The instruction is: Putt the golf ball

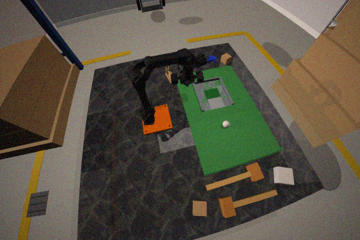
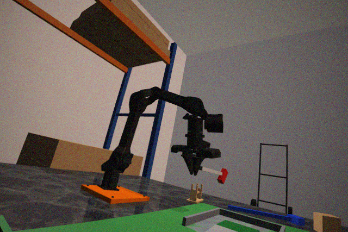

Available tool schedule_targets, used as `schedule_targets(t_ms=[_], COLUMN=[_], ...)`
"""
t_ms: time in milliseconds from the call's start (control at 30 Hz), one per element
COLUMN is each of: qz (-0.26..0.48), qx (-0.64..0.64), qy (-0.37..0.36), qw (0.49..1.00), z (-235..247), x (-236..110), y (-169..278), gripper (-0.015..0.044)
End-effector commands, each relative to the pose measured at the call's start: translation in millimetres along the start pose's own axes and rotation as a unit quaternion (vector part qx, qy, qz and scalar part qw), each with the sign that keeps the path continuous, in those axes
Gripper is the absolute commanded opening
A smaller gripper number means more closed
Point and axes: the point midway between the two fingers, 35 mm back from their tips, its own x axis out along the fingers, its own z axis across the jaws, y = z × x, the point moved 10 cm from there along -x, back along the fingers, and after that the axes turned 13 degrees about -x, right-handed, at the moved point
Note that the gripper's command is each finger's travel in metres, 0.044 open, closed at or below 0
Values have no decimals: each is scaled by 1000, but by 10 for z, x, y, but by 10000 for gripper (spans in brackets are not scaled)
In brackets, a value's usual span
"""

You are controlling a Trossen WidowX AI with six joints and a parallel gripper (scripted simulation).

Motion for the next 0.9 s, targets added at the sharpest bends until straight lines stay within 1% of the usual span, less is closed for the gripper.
schedule_targets(t_ms=[0,433,867], qz=[2,31,57], qx=[39,193,342], qy=[18,35,48], qw=[999,980,937], z=[-61,-161,-97], x=[-78,-266,-467], y=[174,841,1521], gripper=[0,0,0])
